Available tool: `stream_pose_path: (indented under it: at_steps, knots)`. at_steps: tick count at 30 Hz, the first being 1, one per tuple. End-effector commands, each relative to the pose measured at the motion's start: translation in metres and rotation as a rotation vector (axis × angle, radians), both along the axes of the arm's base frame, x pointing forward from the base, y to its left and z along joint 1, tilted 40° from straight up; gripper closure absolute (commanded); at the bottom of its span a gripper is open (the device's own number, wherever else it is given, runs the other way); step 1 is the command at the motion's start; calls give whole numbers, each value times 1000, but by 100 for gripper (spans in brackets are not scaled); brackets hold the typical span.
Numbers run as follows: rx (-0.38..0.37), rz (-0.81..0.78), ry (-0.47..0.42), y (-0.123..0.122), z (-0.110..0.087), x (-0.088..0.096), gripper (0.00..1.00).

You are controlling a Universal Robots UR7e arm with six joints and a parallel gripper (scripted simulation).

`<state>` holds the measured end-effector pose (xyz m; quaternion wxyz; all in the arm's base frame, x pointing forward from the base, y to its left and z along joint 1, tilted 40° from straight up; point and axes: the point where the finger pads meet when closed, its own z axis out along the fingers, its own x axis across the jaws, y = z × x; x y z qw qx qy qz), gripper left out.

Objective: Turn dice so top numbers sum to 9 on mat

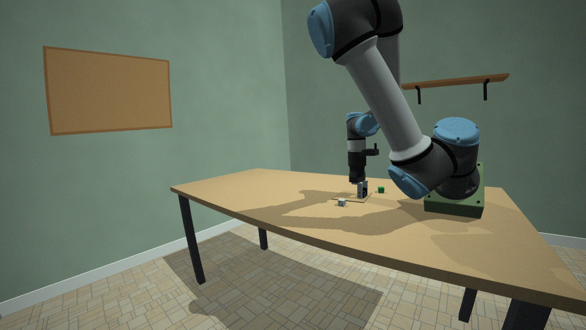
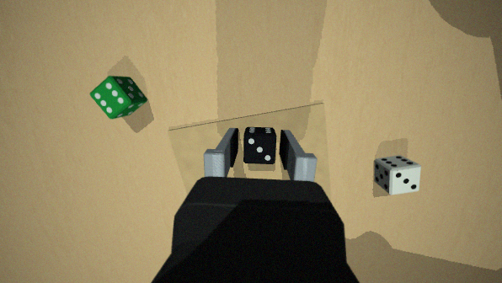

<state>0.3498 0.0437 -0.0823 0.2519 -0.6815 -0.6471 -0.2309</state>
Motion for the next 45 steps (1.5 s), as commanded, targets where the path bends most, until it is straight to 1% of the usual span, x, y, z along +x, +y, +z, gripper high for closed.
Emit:
stream_pose_path:
  at_steps: [1, 10, 17, 21, 32, 34, 38, 42, 43, 45]
  knots:
    - [-1, 0, -1, 0, 0, 0, 21]
    - [-1, 0, -1, -1, 0, 0, 21]
    - [-1, 0, -1, -5, 6, 0, 21]
    - [-1, 0, -1, -15, 17, 1, 21]
    - [-1, 0, -1, -51, 60, 1, 21]
    - [-1, 0, -1, -51, 60, 1, 21]
    - [-1, 0, -1, -57, 68, 1, 21]
    - [-1, 0, -1, -58, 69, 1, 21]
    - [-1, 0, -1, -58, 69, 1, 0]
    - [-1, 0, -1, -58, 69, 1, 0]
